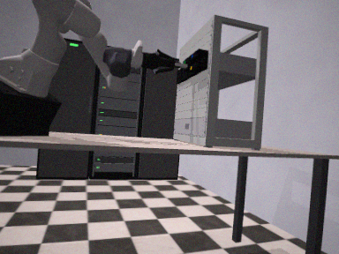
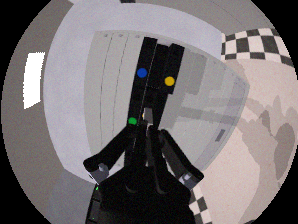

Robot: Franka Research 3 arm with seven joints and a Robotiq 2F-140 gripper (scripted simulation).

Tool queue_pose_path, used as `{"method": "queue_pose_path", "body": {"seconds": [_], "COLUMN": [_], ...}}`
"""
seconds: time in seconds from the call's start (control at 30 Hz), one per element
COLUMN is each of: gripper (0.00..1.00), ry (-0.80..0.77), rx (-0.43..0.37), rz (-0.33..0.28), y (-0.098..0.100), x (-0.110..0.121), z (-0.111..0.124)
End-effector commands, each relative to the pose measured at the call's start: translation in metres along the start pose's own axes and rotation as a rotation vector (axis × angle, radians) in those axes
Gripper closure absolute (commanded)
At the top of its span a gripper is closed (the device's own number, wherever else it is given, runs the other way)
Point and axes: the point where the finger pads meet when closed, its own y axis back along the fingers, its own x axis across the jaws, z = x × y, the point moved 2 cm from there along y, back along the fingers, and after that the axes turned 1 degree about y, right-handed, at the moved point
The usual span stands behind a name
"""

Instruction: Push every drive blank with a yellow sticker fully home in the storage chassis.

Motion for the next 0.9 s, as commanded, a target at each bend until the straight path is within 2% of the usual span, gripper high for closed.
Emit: {"method": "queue_pose_path", "body": {"seconds": [0.0,0.87], "gripper": [1.0,1.0], "ry": [-0.007,-0.007], "rx": [-0.003,-0.003], "rz": [0.001,0.001], "y": [-0.005,-0.019], "x": [0.0,0.0], "z": [0.002,0.003]}}
